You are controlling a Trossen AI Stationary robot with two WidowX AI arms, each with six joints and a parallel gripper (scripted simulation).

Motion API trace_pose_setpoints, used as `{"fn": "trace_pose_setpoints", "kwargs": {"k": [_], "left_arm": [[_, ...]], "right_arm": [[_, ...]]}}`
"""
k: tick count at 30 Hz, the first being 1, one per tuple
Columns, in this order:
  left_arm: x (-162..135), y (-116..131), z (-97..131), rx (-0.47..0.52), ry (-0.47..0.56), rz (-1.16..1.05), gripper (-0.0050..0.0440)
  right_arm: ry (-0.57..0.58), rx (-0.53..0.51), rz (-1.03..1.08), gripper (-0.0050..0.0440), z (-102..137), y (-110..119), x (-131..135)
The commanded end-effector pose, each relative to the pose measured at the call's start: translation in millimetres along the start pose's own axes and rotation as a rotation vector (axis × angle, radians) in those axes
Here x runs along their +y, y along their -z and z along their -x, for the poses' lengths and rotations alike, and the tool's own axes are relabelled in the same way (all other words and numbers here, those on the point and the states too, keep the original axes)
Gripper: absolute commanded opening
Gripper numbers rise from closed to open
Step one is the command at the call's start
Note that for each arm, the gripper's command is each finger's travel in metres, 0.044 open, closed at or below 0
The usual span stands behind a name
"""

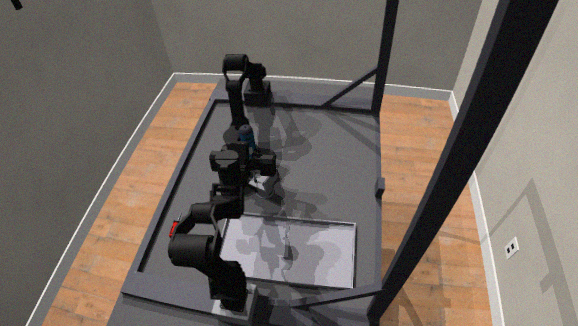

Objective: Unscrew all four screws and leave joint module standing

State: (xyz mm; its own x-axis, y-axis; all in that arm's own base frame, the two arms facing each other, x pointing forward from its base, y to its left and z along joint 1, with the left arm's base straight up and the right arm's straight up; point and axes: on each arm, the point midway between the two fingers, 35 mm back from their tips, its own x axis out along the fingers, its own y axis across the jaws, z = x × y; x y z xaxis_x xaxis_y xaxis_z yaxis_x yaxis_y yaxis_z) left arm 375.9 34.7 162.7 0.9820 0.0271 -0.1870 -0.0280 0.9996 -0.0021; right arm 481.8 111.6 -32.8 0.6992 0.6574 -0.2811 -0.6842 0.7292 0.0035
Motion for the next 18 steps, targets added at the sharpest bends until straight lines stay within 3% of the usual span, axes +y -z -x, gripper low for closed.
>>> {"fn": "trace_pose_setpoints", "kwargs": {"k": [1,2,8,18], "left_arm": [[-2.2,-16.7,1.8,-0.043,0.008,-0.003,0.0161],[-2.2,-16.7,1.8,-0.043,0.008,-0.003,0.0161],[-1.7,-13.4,0.4,-0.034,0.006,-0.002,0.0161],[-1.7,-13.4,0.4,-0.034,0.006,-0.002,0.0161]], "right_arm": [[0.005,-0.027,0.021,0.0242,-0.2,-15.0,-3.4],[0.005,-0.027,0.021,0.0242,-0.2,-15.0,-3.4],[0.007,-0.035,0.027,0.0386,4.1,-20.0,-3.8],[0.007,-0.034,0.03,0.04,21.8,-18.8,-3.7]]}}
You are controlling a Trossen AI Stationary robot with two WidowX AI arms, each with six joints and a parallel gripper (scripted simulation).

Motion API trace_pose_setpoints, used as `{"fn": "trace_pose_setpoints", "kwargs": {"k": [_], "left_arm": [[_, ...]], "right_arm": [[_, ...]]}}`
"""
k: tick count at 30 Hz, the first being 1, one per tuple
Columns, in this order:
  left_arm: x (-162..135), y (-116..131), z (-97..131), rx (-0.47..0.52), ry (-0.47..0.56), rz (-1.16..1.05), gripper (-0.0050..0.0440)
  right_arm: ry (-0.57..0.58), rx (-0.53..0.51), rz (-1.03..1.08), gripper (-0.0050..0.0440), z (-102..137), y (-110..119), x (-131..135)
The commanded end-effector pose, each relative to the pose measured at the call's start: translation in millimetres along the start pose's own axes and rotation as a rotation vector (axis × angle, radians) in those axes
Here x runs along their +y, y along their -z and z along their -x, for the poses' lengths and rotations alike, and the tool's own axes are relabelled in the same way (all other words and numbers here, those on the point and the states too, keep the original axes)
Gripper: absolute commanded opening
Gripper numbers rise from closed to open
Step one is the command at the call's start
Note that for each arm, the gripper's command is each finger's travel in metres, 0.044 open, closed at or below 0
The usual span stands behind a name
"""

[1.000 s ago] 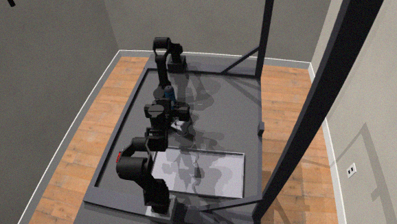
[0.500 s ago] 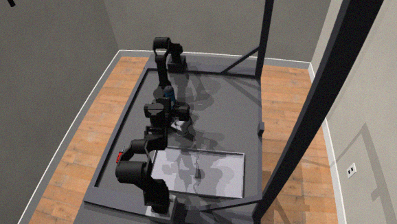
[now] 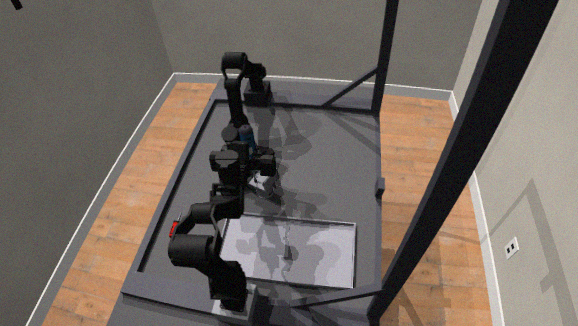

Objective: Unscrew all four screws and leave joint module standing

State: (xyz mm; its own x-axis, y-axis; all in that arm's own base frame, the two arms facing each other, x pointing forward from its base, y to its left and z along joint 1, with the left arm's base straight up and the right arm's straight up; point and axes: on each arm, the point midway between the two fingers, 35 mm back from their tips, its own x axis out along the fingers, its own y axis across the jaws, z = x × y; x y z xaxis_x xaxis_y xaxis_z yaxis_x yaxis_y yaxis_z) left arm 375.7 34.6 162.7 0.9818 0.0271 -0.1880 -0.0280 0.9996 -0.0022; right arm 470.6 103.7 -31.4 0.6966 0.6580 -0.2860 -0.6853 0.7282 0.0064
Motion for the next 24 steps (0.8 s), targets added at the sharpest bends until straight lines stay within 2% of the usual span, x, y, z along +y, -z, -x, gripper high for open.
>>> {"fn": "trace_pose_setpoints", "kwargs": {"k": [1,6,7,9,14,20,24], "left_arm": [[-1.7,-13.4,0.2,-0.035,0.006,-0.003,0.0161],[-1.7,-13.4,0.2,-0.035,0.006,-0.003,0.0161],[-1.7,-13.4,0.2,-0.035,0.006,-0.003,0.0161],[-1.7,-13.4,0.2,-0.035,0.006,-0.003,0.0161],[-1.7,-13.4,0.2,-0.035,0.006,-0.003,0.0161],[-1.7,-13.4,0.2,-0.035,0.006,-0.003,0.0161],[-1.7,-13.4,0.2,-0.035,0.006,-0.003,0.0161]], "right_arm": [[0.009,-0.038,0.033,0.04,11.3,-21.1,-5.5],[0.009,-0.036,0.033,0.04,42.4,-19.2,-5.2],[0.009,-0.036,0.033,0.0376,42.4,-19.2,-5.2],[0.009,-0.036,0.033,0.0376,42.4,-19.2,-5.2],[0.08,-0.002,-0.062,0.0256,56.5,-11.6,-22.7],[0.247,0.09,-0.139,0.0112,61.1,-32.6,-24.5],[0.354,0.143,-0.177,0.01,64.1,-50.8,-13.5]]}}
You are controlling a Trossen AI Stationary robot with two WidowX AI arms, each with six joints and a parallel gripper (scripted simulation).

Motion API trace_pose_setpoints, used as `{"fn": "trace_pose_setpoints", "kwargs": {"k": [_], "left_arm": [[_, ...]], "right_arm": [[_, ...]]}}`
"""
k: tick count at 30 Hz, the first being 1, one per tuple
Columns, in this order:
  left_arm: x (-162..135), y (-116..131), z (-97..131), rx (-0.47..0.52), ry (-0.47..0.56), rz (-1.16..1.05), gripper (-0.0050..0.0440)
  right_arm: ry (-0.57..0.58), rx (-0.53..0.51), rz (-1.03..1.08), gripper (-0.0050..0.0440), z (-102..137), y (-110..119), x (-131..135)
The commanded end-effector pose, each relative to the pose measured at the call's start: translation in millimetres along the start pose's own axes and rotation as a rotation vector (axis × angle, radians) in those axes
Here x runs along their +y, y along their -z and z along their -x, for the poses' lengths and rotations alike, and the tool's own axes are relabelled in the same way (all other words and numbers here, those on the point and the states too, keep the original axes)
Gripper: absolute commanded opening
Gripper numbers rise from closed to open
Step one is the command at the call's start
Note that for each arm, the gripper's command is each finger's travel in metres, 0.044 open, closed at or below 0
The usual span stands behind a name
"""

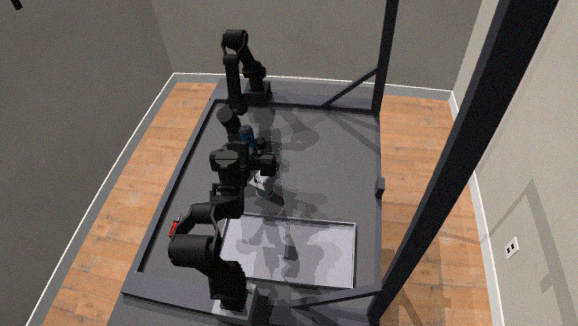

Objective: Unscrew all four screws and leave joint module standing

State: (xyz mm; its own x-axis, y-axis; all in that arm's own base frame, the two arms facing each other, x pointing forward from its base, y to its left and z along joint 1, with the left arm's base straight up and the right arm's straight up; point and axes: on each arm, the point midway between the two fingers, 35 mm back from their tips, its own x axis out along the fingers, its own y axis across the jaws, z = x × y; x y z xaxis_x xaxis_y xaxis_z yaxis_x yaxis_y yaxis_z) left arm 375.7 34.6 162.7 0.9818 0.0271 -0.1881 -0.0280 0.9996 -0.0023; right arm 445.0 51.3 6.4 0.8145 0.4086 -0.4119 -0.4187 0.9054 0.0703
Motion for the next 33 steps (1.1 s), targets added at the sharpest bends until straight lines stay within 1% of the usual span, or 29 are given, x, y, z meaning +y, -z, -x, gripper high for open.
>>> {"fn": "trace_pose_setpoints", "kwargs": {"k": [1,2,3,7,12,16,17,20,21,24,33], "left_arm": [[-1.7,-13.4,0.2,-0.035,0.006,-0.003,0.0161],[-1.7,-13.4,0.2,-0.035,0.006,-0.003,0.0161],[-1.7,-13.4,0.2,-0.035,0.006,-0.003,0.0161],[-1.7,-13.4,0.2,-0.035,0.006,-0.003,0.0161],[-1.7,-13.4,0.2,-0.035,0.006,-0.003,0.0161],[-1.7,-13.4,0.2,-0.035,0.006,-0.003,0.0161],[-1.7,-13.4,0.2,-0.035,0.006,-0.003,0.0161],[-1.7,-13.4,0.2,-0.035,0.006,-0.003,0.0161],[-1.7,-13.4,0.2,-0.035,0.006,-0.003,0.0161],[-1.7,-13.4,0.2,-0.035,0.006,-0.003,0.0161],[-1.7,-13.4,0.2,-0.035,0.006,-0.003,0.0161]], "right_arm": [[0.076,0.015,-0.007,0.01,7.0,-28.0,10.7],[0.076,0.015,-0.007,0.01,7.0,-28.0,10.7],[0.097,0.017,-0.012,0.01,8.5,-33.7,14.1],[0.177,0.046,-0.038,0.01,20.0,-42.8,32.4],[0.242,0.056,-0.055,0.01,30.1,-51.1,47.8],[0.266,0.042,-0.06,0.01,30.0,-61.0,52.1],[0.272,0.056,-0.062,0.01,27.1,-55.8,52.4],[0.273,0.056,-0.062,0.01,26.1,-55.9,52.5],[0.274,0.069,-0.063,0.01,22.7,-50.6,51.8],[0.273,0.062,-0.061,0.01,15.2,-52.4,48.4],[0.271,0.062,-0.059,0.01,-37.0,-50.5,33.8]]}}
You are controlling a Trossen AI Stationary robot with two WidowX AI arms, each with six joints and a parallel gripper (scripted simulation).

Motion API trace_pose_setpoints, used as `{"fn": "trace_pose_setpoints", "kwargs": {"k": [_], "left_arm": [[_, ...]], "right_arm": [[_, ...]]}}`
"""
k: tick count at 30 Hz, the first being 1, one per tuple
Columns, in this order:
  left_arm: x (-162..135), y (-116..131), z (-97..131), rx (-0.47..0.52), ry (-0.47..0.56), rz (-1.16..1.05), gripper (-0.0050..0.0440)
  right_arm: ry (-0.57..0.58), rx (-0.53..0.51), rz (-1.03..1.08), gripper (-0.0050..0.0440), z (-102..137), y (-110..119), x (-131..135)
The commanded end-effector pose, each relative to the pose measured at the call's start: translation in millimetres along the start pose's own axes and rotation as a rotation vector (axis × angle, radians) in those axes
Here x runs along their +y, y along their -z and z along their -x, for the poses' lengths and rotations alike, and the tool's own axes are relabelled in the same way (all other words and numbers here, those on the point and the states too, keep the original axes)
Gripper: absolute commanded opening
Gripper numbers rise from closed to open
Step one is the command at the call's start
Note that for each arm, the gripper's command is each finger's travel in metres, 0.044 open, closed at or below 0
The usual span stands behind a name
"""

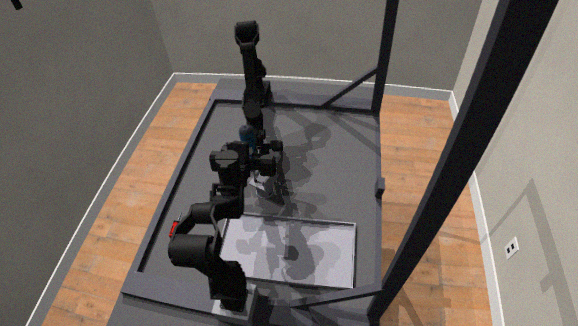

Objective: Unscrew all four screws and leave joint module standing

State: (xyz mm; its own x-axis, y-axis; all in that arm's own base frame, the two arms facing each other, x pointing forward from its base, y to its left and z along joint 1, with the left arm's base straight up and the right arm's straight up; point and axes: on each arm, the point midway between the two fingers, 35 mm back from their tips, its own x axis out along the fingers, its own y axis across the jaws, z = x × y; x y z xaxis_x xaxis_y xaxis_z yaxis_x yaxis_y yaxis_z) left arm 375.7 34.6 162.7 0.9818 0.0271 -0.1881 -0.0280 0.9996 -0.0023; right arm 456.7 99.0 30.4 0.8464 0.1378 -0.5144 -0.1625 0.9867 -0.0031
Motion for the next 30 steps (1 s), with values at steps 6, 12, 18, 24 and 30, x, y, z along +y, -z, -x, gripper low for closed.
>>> {"fn": "trace_pose_setpoints", "kwargs": {"k": [6,12,18,24,30], "left_arm": [[-1.7,-13.4,0.2,-0.035,0.006,-0.003,0.0161],[-1.7,-13.4,0.2,-0.035,0.006,-0.003,0.0161],[-1.7,-13.4,0.2,-0.035,0.006,-0.003,0.0161],[-1.7,-13.4,0.2,-0.035,0.006,-0.003,0.0161],[-1.7,-19.1,-1.6,-0.046,0.006,-0.003,0.0161]], "right_arm": [[-0.002,-0.042,-0.003,0.01,-27.6,-21.6,0.0],[-0.003,-0.041,-0.003,0.008,-33.3,-20.8,0.3],[-0.003,-0.057,-0.004,0.004,-27.2,-27.4,0.2],[-0.002,-0.062,-0.005,0.002,-25.8,-29.5,0.1],[-0.002,-0.058,-0.004,0.0002,-25.0,-27.0,0.1]]}}
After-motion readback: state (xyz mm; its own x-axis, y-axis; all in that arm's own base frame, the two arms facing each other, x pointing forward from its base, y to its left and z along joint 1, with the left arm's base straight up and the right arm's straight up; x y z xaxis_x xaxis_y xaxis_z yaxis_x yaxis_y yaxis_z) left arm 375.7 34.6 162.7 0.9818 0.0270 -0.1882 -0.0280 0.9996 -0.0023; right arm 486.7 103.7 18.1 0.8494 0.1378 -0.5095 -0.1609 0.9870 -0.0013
